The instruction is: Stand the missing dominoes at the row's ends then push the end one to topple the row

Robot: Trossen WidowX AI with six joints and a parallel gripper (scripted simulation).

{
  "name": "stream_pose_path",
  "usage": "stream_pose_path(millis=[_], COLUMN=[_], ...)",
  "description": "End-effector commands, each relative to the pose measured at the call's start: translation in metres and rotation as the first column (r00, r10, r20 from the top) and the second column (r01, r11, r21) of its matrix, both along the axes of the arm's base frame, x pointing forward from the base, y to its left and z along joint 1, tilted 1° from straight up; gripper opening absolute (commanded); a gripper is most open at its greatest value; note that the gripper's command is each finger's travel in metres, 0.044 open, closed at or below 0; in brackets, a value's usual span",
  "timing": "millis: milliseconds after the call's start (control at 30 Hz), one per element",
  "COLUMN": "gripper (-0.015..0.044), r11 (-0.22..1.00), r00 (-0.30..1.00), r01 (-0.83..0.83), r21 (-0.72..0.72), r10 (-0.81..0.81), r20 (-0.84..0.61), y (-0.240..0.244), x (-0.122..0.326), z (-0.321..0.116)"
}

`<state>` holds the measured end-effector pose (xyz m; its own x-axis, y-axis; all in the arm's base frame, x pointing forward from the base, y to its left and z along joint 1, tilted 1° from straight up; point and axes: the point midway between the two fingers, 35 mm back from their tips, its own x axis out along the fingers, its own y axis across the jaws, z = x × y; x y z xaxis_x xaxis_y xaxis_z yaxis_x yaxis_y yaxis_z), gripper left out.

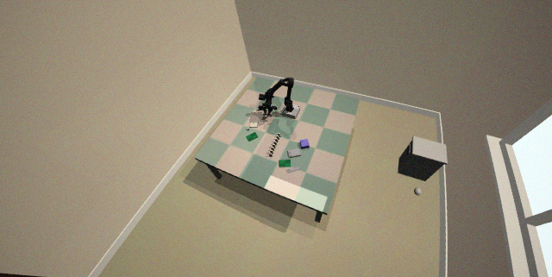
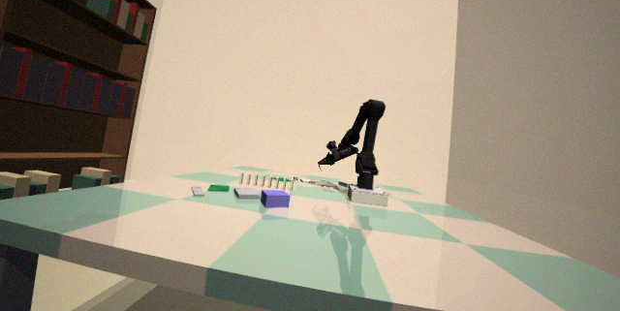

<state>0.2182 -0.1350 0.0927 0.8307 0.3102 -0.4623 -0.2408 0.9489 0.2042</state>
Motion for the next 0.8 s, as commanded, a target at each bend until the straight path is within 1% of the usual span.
stream_pose_path(millis=[0, 267, 533, 767], gripper=[0.0107, 0.0107, 0.0107, 0.0107], r11=[1.000, 0.997, 0.993, 0.992], r00=[0.991, 0.940, 0.870, 0.862], r01=[0.018, 0.068, 0.104, 0.107], r21=[-0.007, -0.026, -0.059, -0.063], r10=[-0.017, -0.055, -0.062, -0.061], r20=[0.132, 0.337, 0.490, 0.503], y=[0.001, 0.002, 0.008, 0.009], x=[-0.007, -0.023, -0.036, -0.038], z=[0.002, 0.009, 0.017, 0.018])
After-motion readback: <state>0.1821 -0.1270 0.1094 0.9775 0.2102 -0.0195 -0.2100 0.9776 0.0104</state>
